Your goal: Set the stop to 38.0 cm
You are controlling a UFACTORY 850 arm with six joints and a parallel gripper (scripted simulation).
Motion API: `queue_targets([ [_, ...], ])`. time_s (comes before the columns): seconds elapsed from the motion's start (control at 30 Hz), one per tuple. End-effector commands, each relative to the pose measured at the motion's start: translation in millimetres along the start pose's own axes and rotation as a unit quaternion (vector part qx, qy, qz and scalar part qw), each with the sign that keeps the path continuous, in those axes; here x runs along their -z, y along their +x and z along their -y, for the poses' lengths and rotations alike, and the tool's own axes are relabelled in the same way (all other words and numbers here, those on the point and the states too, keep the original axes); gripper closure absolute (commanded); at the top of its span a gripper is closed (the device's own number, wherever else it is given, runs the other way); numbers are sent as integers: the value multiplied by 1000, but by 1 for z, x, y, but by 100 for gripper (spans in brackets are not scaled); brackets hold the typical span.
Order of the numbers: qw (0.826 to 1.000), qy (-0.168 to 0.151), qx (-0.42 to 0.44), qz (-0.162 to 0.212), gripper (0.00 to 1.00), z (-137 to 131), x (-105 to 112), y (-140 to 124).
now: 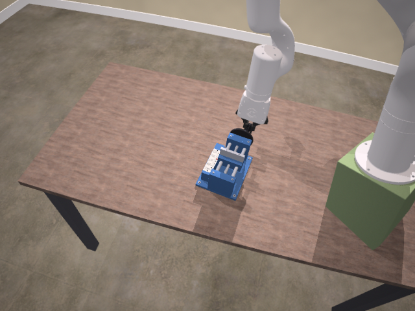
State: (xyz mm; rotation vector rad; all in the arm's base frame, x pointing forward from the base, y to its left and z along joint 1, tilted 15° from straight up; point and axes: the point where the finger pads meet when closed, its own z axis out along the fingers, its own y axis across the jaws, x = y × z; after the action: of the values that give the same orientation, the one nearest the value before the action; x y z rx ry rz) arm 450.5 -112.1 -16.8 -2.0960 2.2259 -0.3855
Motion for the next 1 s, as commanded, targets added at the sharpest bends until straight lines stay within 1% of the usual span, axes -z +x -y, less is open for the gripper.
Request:
queue_targets([
  [0.0,1000,1,0,1,94,-9,-5,0],
  [0.2,1000,1,0,1,94,-17,-18,0],
  [0.27,1000,1,0,1,94,-18,-22,0],
  [0.33,1000,1,0,1,94,-18,-22,0],
  [0.47,1000,1,0,1,94,-18,-31,0],
  [0.77,1000,1,0,1,94,-11,-50,0],
  [0.97,1000,1,0,1,94,-4,-56,0],
])
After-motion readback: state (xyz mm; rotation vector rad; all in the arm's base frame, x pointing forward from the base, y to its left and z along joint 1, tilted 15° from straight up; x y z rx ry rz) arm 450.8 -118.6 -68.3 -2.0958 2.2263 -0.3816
